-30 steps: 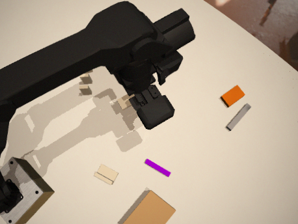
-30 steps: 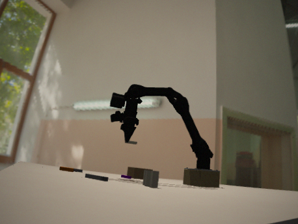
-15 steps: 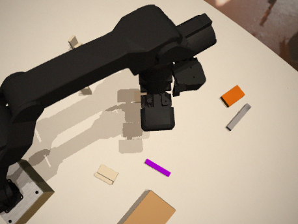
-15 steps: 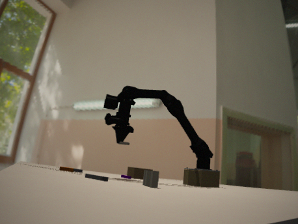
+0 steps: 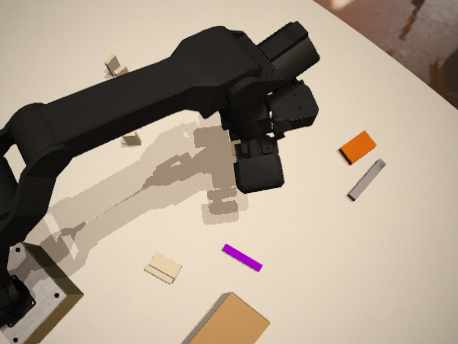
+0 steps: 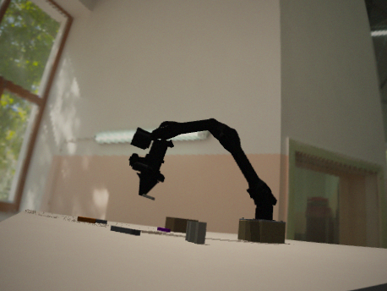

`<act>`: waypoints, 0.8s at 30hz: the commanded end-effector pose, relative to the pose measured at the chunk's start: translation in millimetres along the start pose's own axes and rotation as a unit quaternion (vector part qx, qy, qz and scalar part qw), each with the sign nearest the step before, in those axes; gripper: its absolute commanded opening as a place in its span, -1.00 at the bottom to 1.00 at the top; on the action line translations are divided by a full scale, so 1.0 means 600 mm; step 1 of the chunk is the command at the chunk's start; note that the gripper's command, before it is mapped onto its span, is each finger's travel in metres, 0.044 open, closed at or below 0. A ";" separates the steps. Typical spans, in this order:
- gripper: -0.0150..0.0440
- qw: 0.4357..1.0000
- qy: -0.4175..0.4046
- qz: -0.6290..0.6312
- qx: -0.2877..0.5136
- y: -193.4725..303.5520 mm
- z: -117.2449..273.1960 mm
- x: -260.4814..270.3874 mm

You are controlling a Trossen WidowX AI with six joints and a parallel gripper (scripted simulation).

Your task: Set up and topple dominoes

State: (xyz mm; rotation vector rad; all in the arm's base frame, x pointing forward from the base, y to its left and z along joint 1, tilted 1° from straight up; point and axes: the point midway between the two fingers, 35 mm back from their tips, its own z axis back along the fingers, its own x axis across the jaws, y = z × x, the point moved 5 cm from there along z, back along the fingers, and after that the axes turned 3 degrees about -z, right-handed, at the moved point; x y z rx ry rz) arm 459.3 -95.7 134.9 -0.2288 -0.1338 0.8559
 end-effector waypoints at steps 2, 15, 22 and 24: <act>-0.13 0.999 -0.001 0.015 -0.042 -0.004 -0.010 0.010; -0.13 0.989 -0.002 0.040 -0.145 -0.004 -0.050 0.033; -0.13 0.979 -0.003 0.049 -0.198 0.000 -0.066 0.042; -0.13 0.976 -0.003 0.051 -0.213 0.002 -0.069 0.045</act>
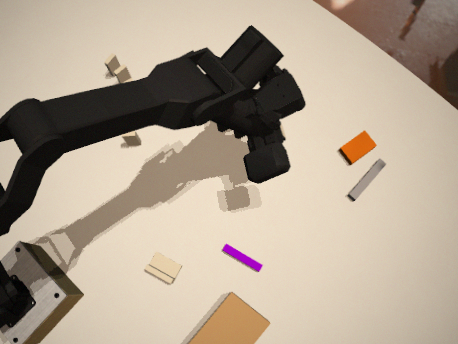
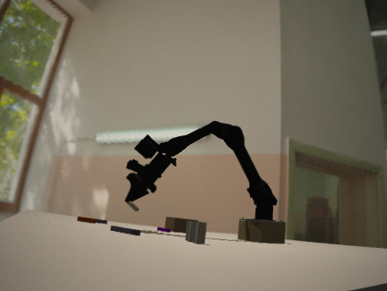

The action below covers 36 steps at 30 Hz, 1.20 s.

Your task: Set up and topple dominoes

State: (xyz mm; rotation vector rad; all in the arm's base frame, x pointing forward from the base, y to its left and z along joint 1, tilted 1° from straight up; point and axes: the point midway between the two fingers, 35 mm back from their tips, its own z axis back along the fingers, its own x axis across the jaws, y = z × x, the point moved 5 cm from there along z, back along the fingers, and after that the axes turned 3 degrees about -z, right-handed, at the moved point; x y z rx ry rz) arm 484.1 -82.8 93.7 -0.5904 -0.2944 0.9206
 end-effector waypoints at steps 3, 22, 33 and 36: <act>-0.13 0.999 0.002 0.007 -0.048 0.005 0.000 0.006; -0.13 0.983 0.006 0.010 -0.185 0.042 0.004 0.014; -0.13 0.966 0.013 -0.001 -0.259 0.071 0.022 0.007; -0.13 0.960 0.015 -0.005 -0.278 0.079 0.029 0.004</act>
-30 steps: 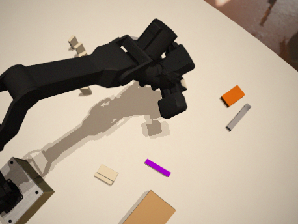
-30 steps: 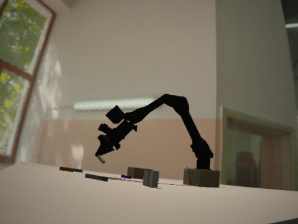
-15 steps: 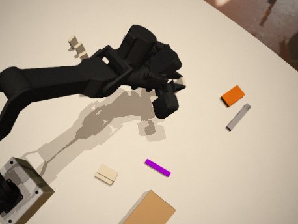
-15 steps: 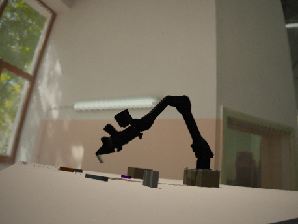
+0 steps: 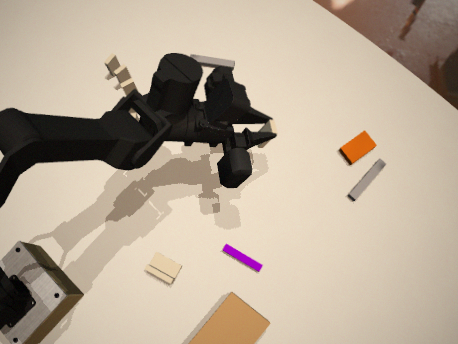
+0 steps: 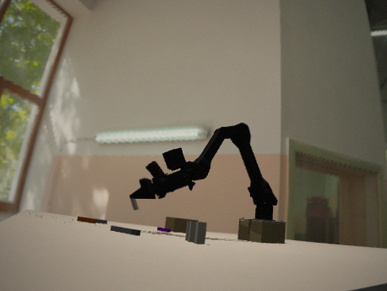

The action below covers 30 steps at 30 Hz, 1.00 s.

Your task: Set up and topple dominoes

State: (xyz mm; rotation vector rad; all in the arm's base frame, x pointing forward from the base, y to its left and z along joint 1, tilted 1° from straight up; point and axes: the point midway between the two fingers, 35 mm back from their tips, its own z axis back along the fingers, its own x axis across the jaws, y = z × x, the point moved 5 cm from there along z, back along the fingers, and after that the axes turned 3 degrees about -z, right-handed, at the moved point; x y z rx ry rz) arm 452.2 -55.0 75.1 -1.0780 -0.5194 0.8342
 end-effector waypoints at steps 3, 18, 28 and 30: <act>-0.13 0.999 0.008 -0.008 -0.041 0.002 0.023 -0.008; -0.13 0.990 0.028 -0.040 -0.130 0.018 0.089 -0.041; -0.13 0.983 0.040 -0.061 -0.169 0.025 0.127 -0.065; -0.13 0.983 0.040 -0.061 -0.169 0.025 0.127 -0.065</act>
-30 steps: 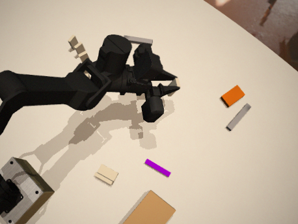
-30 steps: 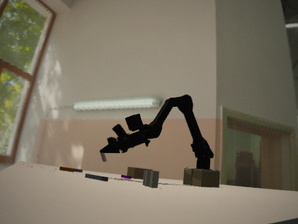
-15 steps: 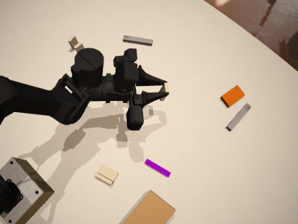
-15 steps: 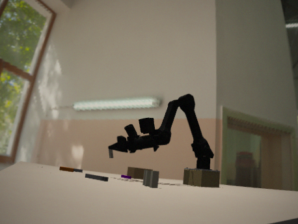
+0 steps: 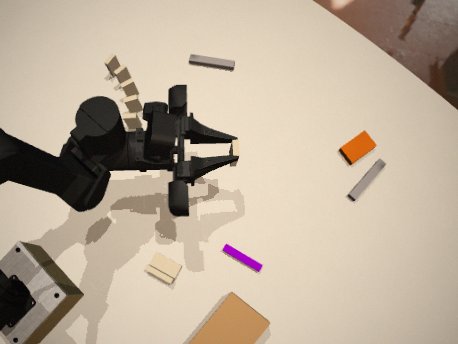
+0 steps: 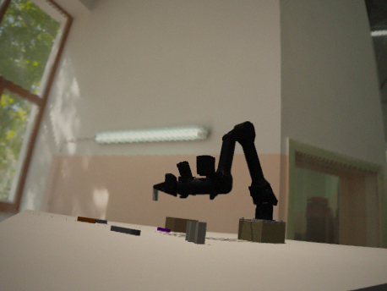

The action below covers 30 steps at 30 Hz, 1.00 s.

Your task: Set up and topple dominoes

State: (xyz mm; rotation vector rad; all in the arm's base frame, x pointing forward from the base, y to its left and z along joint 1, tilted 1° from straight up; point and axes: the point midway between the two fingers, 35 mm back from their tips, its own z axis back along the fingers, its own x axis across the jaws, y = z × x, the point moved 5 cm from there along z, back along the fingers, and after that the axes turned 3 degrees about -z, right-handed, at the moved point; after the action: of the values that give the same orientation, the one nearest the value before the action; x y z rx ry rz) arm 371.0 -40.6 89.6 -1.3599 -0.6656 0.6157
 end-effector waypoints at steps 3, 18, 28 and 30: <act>-0.13 1.000 0.003 -0.002 -0.006 -0.005 0.004 -0.002; -0.13 1.000 0.005 -0.005 -0.004 0.012 -0.002 -0.001; -0.13 1.000 0.009 -0.013 0.004 0.063 -0.015 0.002; -0.13 1.000 0.010 -0.015 0.005 0.074 -0.017 0.002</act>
State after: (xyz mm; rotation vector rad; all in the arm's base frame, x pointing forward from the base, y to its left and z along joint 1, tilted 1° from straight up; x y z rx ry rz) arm 376.6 -40.8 53.1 -1.3454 -0.6644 0.5968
